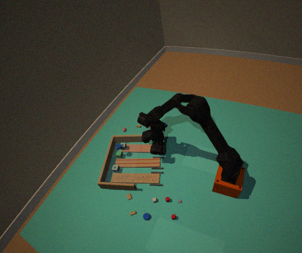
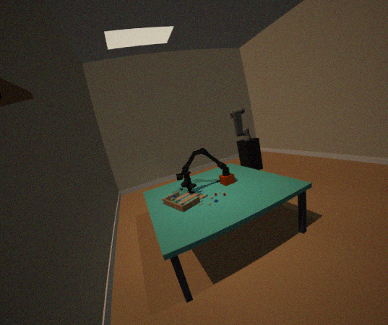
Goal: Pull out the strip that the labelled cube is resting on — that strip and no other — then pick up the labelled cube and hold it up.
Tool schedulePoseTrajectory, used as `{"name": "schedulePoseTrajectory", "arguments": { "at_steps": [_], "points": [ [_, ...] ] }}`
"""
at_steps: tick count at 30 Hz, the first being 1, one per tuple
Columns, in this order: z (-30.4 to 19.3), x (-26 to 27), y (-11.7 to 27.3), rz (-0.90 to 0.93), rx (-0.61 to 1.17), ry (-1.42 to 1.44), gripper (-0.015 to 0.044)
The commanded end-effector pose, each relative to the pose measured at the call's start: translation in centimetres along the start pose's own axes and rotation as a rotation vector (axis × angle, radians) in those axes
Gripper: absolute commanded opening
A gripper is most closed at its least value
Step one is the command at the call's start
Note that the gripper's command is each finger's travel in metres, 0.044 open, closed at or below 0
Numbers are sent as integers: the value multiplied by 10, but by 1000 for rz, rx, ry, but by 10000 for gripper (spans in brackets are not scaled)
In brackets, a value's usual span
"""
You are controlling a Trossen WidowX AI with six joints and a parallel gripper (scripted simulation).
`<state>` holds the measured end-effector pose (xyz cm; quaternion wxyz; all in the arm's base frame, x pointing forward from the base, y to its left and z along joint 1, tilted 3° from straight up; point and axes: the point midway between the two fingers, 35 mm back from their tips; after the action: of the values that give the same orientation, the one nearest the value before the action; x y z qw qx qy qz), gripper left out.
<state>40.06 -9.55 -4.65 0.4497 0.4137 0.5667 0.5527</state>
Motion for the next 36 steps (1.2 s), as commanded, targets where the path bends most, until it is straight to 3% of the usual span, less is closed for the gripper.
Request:
{"name": "schedulePoseTrajectory", "arguments": {
  "at_steps": [1, 36],
  "points": [
    [-13, 0, -6, 6, 24, 1, 0],
    [-65, -6, -7, 6, 29, 1, 0]
  ]
}}
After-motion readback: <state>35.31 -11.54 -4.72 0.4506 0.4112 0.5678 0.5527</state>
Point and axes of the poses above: the point midway between the two fingers, 35 mm back from their tips, its own y axis back along the fingers, its own x axis across the jaws, z = x × y, and after that the axes turned 5 degrees about -y, right-handed
